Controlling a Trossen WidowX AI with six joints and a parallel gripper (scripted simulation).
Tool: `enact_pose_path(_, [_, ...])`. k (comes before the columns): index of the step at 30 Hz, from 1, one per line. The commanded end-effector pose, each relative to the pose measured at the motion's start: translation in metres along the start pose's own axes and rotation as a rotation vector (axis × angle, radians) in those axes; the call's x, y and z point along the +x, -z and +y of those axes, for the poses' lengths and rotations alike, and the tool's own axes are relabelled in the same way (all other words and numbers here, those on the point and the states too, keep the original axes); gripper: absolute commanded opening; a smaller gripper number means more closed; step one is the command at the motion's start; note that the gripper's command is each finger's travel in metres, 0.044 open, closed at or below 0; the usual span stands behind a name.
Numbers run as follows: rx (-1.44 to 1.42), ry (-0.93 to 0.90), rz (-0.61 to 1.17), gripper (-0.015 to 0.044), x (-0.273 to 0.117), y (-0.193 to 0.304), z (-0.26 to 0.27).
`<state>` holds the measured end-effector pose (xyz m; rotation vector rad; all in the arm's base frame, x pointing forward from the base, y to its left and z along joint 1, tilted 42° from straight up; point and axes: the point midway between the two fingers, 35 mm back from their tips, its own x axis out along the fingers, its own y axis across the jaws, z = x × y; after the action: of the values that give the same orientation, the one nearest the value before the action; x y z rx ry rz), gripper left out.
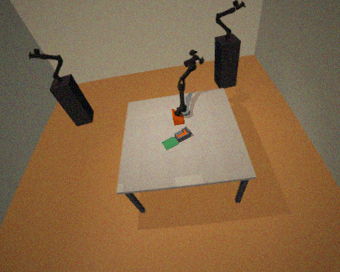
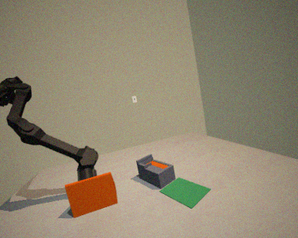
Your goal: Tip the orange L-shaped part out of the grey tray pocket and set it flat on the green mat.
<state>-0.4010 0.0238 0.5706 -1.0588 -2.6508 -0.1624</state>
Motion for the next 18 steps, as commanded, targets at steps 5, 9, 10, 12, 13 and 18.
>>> enact_pose_path(5, [0.143,-0.049,0.121,0.0269,-0.005,0.043,0.046])
enact_pose_path(9, [0.179,-0.054,0.18,0.018,-0.011,0.06,0.063])
enact_pose_path(10, [0.172,-0.059,0.19,0.018,-0.012,0.061,0.067])
enact_pose_path(12, [0.212,-0.083,0.232,0.018,-0.016,0.074,0.084])
enact_pose_path(13, [0.25,-0.109,0.273,0.018,-0.021,0.086,0.101])
enact_pose_path(18, [0.409,-0.121,0.446,0.018,-0.052,0.13,0.15])
